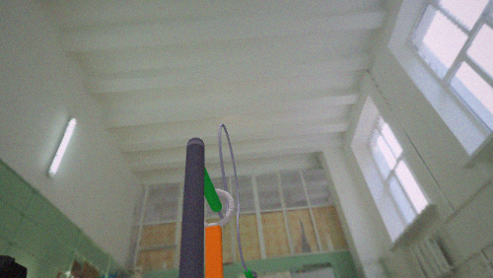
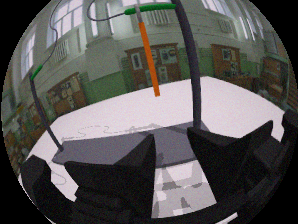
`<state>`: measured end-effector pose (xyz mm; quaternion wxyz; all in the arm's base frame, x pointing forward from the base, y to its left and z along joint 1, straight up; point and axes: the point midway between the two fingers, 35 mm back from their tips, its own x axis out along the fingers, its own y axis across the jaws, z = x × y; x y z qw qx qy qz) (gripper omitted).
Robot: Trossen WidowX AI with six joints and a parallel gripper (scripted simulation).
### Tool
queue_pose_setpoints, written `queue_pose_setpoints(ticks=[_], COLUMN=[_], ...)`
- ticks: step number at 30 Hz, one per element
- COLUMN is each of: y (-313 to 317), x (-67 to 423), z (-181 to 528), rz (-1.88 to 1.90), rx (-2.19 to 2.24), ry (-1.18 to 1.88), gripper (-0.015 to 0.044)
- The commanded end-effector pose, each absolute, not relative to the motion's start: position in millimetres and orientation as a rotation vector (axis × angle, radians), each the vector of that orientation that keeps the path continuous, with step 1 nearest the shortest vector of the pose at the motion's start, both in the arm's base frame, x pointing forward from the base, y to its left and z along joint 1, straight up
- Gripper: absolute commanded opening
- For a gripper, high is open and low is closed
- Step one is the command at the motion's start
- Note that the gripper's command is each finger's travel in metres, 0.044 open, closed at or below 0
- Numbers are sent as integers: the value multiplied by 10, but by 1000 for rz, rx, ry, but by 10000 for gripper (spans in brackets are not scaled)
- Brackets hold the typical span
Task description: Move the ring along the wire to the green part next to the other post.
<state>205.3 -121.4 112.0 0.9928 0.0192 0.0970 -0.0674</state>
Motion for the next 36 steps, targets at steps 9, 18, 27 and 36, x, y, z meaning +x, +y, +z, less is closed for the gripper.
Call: queue_pose_setpoints(ticks=[9,18,27,36], y=[-1249,-1262,-1294,-1318], x=[2445,2488,2608,2736], z=[1476,1484,1497,1499], rz=[-135,-135,-134,-134], rx=[-3,-3,-3,-3], ry=[78,78,77,77], gripper=[160,160,160,160])
